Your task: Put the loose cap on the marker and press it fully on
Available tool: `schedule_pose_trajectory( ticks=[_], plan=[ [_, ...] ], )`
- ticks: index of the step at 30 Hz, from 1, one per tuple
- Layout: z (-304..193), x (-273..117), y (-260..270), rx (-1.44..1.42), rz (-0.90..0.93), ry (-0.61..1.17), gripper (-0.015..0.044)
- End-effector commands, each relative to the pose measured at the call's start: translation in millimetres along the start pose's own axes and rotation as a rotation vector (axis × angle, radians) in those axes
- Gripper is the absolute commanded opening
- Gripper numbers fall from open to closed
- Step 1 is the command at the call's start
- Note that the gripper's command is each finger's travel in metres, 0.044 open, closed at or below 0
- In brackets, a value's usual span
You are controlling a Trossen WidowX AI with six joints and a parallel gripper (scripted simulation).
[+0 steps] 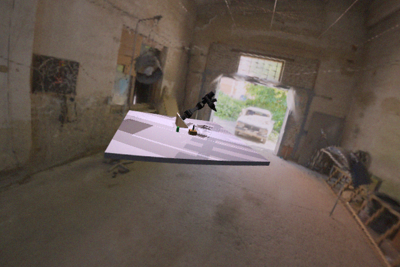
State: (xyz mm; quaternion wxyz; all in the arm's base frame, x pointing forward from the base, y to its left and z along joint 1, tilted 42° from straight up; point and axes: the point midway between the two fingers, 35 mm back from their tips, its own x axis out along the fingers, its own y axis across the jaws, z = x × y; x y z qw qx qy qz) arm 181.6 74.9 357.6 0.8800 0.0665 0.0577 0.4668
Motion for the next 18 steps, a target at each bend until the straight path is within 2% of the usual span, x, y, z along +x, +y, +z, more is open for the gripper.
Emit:
schedule_pose_trajectory(
  ticks=[1,3,6,13,18],
  plan=[
    [0,0,-1,0.002,-0.005,0.002,0.0374],
    [-4,3,-7,0.02,-0.048,0.023,0.0321],
    [-17,2,-57,0.197,-0.16,0.068,0.0248],
    [-71,-19,-159,0.549,-0.413,0.199,0.0248],
    [-113,-37,-198,0.743,-0.518,0.285,0.0248]
  ],
)
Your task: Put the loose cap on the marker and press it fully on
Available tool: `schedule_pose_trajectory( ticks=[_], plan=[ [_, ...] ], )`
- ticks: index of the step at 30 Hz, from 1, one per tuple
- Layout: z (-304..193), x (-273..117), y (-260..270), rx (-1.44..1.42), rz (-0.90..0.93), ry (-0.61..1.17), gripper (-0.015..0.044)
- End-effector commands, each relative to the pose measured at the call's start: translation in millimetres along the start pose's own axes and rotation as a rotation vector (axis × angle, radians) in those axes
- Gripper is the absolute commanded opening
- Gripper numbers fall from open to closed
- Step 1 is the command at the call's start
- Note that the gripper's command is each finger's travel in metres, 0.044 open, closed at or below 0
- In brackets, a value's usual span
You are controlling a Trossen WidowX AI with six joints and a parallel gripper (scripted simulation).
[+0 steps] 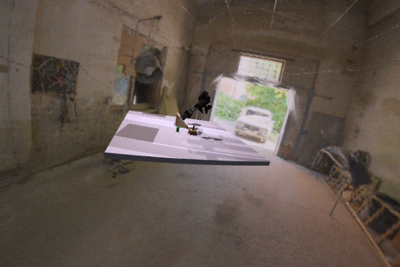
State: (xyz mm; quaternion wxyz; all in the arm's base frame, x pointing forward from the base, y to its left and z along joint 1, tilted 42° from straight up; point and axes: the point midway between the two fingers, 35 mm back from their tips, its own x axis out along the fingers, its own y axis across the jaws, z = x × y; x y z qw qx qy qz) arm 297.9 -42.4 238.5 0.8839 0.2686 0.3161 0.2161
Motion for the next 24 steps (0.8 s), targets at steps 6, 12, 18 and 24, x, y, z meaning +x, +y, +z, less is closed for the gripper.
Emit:
schedule_pose_trajectory(
  ticks=[6,12,18,24],
  plan=[
    [-51,22,-112,0.436,-0.193,0.259,0.0248],
    [-118,25,-174,0.759,-0.295,0.508,0.0248],
    [-168,16,-191,0.933,-0.33,0.671,0.0248],
    [-189,41,-192,0.933,-0.329,0.671,0.0248]
  ],
)
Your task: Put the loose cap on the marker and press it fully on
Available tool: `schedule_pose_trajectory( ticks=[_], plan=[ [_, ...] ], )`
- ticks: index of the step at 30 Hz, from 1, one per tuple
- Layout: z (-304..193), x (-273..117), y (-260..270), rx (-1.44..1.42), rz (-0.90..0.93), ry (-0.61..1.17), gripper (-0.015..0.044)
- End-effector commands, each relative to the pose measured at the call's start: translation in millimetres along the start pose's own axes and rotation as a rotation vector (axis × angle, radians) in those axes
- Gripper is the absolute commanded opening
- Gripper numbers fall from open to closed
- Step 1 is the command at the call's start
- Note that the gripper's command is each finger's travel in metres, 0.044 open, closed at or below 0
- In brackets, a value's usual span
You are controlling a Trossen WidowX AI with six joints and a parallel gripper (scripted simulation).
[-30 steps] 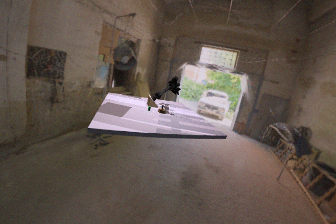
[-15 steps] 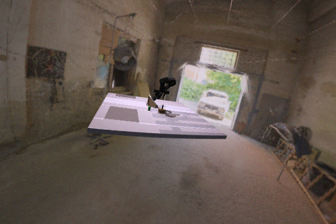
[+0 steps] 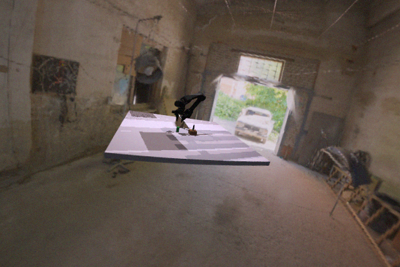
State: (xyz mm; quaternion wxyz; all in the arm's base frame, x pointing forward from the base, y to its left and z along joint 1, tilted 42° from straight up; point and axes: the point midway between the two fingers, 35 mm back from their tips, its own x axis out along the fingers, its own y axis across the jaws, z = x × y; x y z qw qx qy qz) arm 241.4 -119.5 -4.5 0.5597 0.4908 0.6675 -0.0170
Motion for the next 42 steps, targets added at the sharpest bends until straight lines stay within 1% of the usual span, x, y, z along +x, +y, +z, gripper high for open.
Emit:
schedule_pose_trajectory(
  ticks=[1,5,8,42],
  plan=[
    [-5,26,0,0.009,-0.001,0.033,0.0248],
    [-5,27,0,0.009,-0.001,0.033,0.0248],
    [-4,40,0,0.009,-0.001,0.033,0.0248],
    [-5,90,0,0.009,0.001,0.034,0.0248]
  ],
)
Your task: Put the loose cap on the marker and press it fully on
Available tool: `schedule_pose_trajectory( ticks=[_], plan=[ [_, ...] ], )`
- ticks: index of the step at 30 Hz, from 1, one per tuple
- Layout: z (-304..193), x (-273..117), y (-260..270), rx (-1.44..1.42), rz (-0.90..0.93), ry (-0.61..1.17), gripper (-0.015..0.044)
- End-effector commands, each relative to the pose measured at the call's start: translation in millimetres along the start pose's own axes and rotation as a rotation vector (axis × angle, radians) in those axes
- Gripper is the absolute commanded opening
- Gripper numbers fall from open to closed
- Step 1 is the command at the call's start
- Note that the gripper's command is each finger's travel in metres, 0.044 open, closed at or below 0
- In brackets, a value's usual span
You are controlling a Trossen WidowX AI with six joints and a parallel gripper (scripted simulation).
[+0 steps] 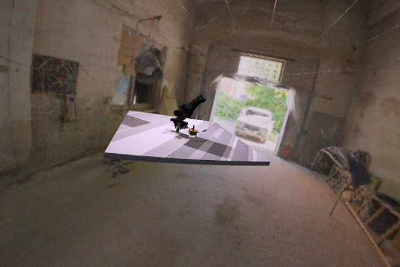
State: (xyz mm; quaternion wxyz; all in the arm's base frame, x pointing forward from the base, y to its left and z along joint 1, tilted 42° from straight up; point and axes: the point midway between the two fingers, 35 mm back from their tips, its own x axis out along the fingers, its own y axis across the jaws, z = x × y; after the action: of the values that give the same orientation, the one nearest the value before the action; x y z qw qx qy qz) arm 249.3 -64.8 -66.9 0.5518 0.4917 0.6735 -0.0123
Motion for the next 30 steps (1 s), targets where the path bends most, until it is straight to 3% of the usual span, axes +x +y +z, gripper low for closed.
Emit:
schedule_pose_trajectory(
  ticks=[1,5,9,18,21,30],
  plan=[
    [-3,8,-1,0.007,0.001,0.012,0.0248],
    [-3,11,-1,0.006,0.001,0.013,0.0248],
    [-3,11,-1,0.006,0.001,0.013,0.0143],
    [-3,11,-1,0.006,0.001,0.013,0.0083],
    [-2,6,-1,0.007,0.001,0.012,0.0005],
    [0,-21,-1,0.007,-0.001,0.011,0.0]
  ],
)
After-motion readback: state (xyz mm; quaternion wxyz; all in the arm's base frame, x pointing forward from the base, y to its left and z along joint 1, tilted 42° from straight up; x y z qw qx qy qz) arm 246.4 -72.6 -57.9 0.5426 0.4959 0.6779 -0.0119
